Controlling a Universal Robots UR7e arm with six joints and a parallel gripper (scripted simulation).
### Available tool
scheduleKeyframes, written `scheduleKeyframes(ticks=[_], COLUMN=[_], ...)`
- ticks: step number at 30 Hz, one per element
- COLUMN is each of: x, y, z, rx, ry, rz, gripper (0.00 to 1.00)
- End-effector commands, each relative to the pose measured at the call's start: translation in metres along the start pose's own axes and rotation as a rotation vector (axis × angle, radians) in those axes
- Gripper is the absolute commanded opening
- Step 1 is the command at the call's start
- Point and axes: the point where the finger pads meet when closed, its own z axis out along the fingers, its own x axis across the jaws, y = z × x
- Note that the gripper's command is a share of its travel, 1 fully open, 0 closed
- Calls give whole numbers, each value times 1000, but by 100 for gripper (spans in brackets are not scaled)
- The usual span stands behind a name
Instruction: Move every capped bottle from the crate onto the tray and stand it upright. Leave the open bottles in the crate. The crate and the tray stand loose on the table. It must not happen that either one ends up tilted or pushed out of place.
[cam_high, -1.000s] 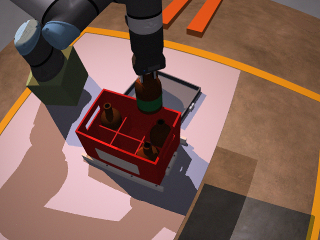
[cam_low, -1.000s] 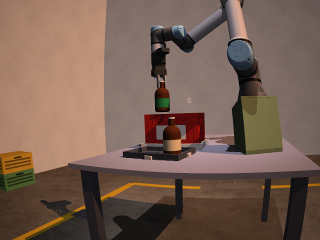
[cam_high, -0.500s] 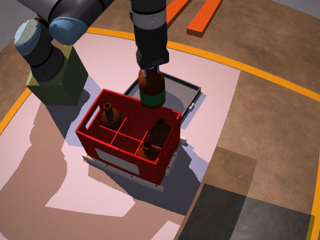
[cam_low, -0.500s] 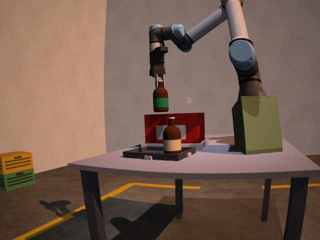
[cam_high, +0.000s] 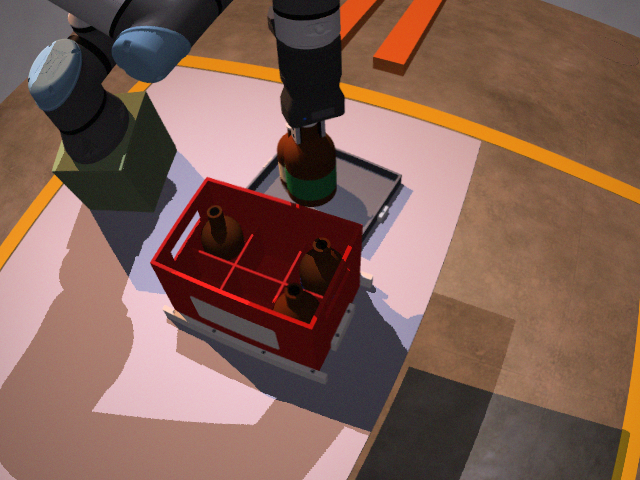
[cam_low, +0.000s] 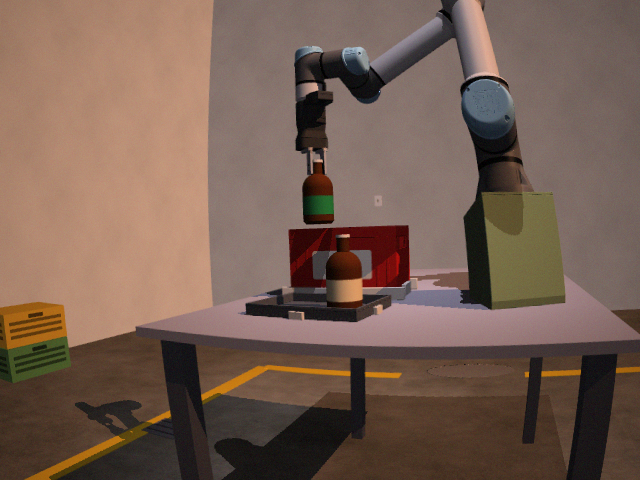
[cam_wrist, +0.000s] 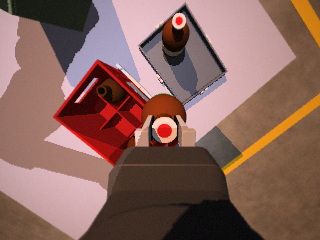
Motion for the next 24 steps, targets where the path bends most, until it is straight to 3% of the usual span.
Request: scheduleKeyframes(ticks=[1,24], x=[7,34], y=[-6,-32], z=[-1,-1], rx=[-1,-1], ry=[1,1], rz=[0,0], gripper=[0,0])
